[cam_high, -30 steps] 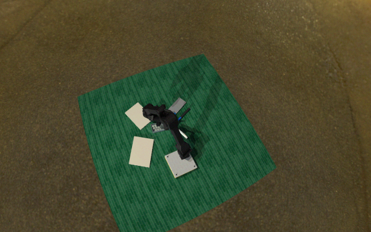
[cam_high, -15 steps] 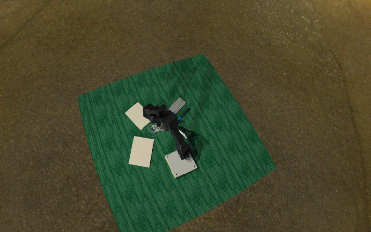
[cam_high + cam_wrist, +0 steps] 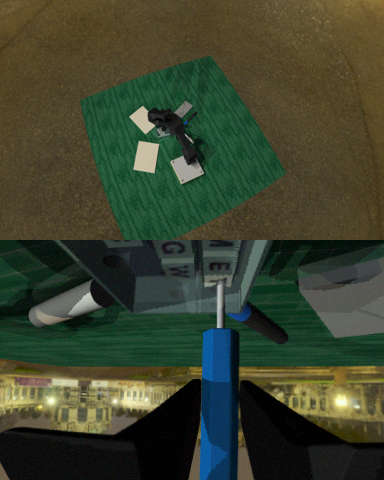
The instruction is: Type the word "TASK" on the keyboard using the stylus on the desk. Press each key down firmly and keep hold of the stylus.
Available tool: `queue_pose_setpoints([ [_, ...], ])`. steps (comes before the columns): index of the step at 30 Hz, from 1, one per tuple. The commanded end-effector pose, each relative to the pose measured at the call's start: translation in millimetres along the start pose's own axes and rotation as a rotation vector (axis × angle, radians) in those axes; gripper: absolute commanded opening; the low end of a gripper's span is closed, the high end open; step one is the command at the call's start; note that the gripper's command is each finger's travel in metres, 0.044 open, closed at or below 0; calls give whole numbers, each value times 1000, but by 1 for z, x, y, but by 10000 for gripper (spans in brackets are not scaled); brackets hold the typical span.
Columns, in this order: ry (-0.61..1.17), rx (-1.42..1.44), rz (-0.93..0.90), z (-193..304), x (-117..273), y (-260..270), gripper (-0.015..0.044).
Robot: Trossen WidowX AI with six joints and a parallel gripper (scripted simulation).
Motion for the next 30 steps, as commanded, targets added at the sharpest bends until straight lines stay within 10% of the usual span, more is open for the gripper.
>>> queue_pose_setpoints([
  [1,5,4,0,-2,-2,1,81],
  [30,-34,75,115,26,35,4,51],
])
Point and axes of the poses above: the point midway between the two fingers, 35 mm back from their tips, its own x axis back along the fingers, its own y axis across the jaws, z = x × y, the point moved 7 cm from there along x, back along the fingers, and after that the axes turned 13 degrees about -x, right-handed, at the moved point
